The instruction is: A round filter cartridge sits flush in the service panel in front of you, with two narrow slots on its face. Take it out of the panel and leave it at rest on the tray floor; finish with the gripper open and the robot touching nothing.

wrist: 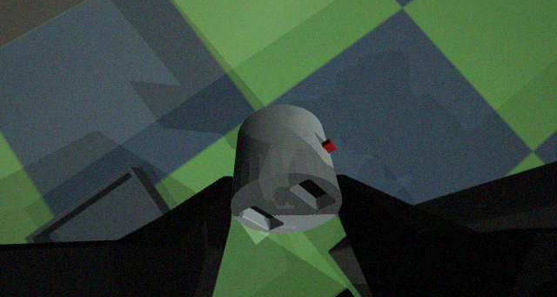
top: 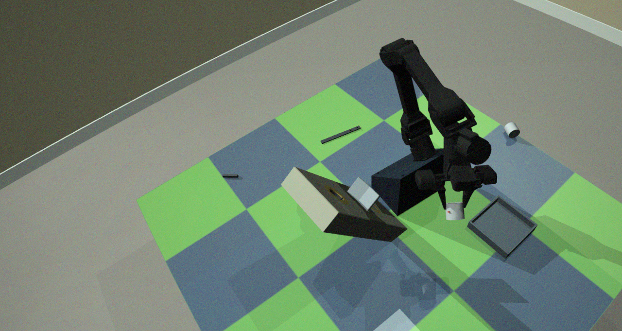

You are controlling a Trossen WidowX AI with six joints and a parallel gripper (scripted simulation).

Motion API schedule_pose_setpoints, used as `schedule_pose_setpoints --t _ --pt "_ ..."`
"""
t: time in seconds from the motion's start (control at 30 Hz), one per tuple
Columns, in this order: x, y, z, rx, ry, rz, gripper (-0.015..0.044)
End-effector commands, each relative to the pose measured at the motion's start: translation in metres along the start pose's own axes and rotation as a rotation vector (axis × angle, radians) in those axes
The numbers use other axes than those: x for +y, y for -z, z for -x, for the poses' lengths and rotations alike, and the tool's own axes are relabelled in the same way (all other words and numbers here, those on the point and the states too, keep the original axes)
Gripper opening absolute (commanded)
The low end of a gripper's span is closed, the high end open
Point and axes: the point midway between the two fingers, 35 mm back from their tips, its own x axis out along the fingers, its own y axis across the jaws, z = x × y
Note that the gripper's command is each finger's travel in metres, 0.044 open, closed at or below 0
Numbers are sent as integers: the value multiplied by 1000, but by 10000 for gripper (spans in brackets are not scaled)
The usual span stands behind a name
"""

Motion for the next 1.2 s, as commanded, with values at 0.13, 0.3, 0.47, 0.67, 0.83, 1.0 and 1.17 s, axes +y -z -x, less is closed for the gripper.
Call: schedule_pose_setpoints --t 0.13,0.3,0.47,0.67,0.83,1.0,1.17 --pt "42 0 -11 -30 -118 223 0" --pt "48 2 -13 -32 -126 237 0" --pt "87 19 -30 -42 -189 340 0" --pt "127 45 -51 -51 -255 458 0" --pt "153 72 -67 -53 -303 552 0" --pt "175 102 -80 -44 -368 662 0" --pt "192 136 -92 -26 -437 775 0"
